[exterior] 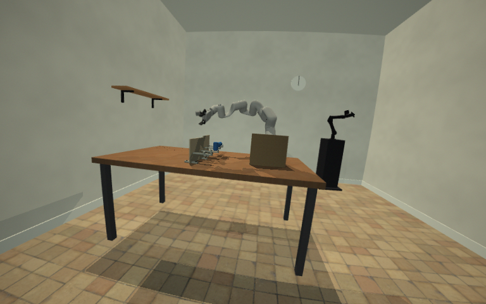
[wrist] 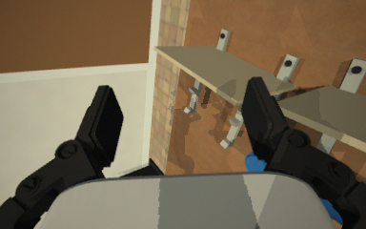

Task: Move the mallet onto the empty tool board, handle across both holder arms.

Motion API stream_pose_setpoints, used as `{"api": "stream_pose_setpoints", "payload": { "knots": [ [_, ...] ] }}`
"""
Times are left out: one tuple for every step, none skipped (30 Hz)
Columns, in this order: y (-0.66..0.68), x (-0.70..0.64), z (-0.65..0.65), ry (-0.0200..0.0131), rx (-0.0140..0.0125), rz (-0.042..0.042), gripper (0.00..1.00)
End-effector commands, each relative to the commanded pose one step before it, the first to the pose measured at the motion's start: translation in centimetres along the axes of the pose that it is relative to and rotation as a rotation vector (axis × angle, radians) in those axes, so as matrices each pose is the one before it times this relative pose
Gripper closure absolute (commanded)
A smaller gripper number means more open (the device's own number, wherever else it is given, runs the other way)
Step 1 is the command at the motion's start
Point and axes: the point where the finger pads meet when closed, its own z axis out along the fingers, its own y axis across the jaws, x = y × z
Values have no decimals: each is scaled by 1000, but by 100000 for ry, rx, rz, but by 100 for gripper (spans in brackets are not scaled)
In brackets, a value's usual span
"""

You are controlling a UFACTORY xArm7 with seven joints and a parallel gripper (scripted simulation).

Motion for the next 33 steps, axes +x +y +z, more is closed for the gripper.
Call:
{"api": "stream_pose_setpoints", "payload": {
  "knots": [
    [-280,155,-126,339,205,-390,0],
    [0,0,0,0,0,0,0],
    [0,0,0,0,0,0,0],
    [0,0,0,0,0,0,0],
    [0,0,0,0,0,0,0],
    [0,0,0,0,0,0,0],
    [0,0,0,0,0,0,0],
    [0,0,0,0,0,0,0],
    [0,0,0,0,0,0,0],
    [0,0,0,0,0,0,0],
    [0,0,0,0,0,0,0],
    [0,0,0,0,0,0,0],
    [0,0,0,0,0,0,0],
    [0,0,0,0,0,0,0],
    [0,0,0,0,0,0,0],
    [0,0,0,0,0,0,0],
    [0,0,0,0,0,0,0],
    [2,-16,5,-51,-34,-98,0],
    [11,-101,32,-331,-222,-638,0],
    [27,-253,80,-830,-553,-1592,0],
    [47,-451,141,-1489,-976,-2829,0],
    [67,-675,209,-2260,-1444,-4231,0],
    [81,-910,279,-3099,-1910,-5690,0],
    [20,-361,115,-1250,-748,-2260,0],
    [18,-377,120,-1317,-775,-2361,0],
    [19,-466,148,-1643,-948,-2916,0],
    [15,-487,155,-1733,-978,-3043,0],
    [9,-477,153,-1717,-947,-2982,0],
    [4,-468,150,-1705,-918,-2928,0],
    [-1,-465,150,-1711,-901,-2908,0],
    [-6,-463,150,-1725,-888,-2903,0],
    [-11,-461,150,-1737,-874,-2894,0],
    [0,0,0,0,0,0,0]
  ]
}}
